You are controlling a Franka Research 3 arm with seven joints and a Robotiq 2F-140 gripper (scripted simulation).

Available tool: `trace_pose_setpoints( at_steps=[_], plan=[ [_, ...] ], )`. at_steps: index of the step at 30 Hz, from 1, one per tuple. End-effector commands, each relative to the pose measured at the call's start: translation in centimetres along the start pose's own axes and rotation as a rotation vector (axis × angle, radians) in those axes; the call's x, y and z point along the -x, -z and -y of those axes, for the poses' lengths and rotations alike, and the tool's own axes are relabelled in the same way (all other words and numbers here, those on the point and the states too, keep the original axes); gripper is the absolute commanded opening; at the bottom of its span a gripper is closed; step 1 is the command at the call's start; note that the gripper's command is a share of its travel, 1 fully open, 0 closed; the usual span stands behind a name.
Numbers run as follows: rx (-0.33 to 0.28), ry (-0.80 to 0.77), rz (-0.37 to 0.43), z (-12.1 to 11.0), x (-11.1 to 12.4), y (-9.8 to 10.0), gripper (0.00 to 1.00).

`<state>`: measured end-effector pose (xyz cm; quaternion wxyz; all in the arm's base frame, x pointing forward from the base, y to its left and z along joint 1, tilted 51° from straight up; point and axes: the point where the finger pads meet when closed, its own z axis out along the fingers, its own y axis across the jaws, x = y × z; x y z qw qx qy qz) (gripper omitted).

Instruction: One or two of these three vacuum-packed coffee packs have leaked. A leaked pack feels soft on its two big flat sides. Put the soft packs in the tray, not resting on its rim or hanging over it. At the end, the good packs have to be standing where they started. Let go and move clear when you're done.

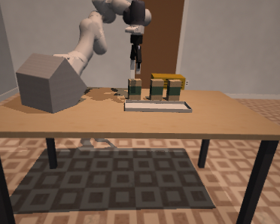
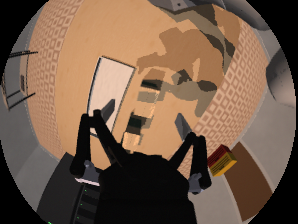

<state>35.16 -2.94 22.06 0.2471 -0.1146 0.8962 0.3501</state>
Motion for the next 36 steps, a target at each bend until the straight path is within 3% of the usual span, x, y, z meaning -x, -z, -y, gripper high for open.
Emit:
trace_pose_setpoints(
  at_steps=[1,18,19,36],
  plan=[
    [-0.004,-0.021,0.005,0.05,0.11,0.03,1.00],
    [-0.004,-0.021,0.005,0.05,0.11,0.03,1.00],
    [-0.004,-0.021,0.005,0.05,0.11,0.03,0.55],
    [-0.004,-0.021,0.005,0.05,0.11,0.01,0.55]
  ],
)
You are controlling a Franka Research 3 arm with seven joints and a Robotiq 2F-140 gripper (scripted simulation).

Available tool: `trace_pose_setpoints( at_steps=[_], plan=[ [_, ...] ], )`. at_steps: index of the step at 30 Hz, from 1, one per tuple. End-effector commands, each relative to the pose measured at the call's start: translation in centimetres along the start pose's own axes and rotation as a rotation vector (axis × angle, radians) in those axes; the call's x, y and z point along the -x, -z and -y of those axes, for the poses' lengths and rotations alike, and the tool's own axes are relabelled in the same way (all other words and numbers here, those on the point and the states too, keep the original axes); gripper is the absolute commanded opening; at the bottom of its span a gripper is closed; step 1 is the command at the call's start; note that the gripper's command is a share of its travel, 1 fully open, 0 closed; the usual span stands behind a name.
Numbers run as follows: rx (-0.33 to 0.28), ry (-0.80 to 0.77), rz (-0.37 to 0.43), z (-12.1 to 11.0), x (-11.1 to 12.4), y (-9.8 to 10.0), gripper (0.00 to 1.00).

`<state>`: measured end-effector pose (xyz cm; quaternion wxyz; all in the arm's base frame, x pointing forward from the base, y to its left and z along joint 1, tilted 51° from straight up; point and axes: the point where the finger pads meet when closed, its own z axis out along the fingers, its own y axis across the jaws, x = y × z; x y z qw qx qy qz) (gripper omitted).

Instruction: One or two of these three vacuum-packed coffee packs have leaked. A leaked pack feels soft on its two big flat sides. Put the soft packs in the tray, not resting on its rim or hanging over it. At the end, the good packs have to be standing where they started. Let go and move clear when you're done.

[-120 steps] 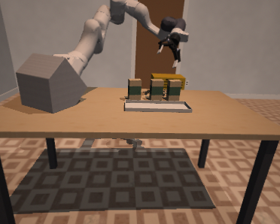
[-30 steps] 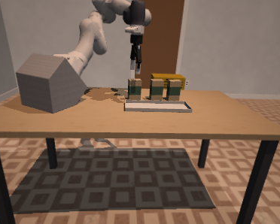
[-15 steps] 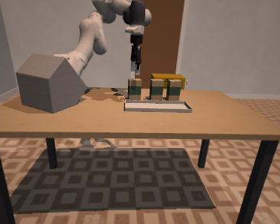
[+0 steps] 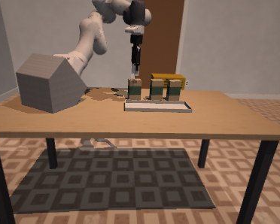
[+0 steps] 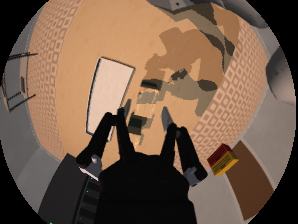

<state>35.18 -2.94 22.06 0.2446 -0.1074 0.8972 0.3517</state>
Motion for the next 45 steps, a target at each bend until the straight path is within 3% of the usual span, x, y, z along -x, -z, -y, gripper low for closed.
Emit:
trace_pose_setpoints(
  at_steps=[1,7,45],
  plan=[
    [-0.003,-0.005,0.004,0.0,0.1,-0.1,0.55],
    [-0.003,-0.005,0.004,0.1,0.1,-2.0,0.55],
    [-0.003,-0.005,0.004,0.1,0.1,-2.0,0.55]
  ],
)
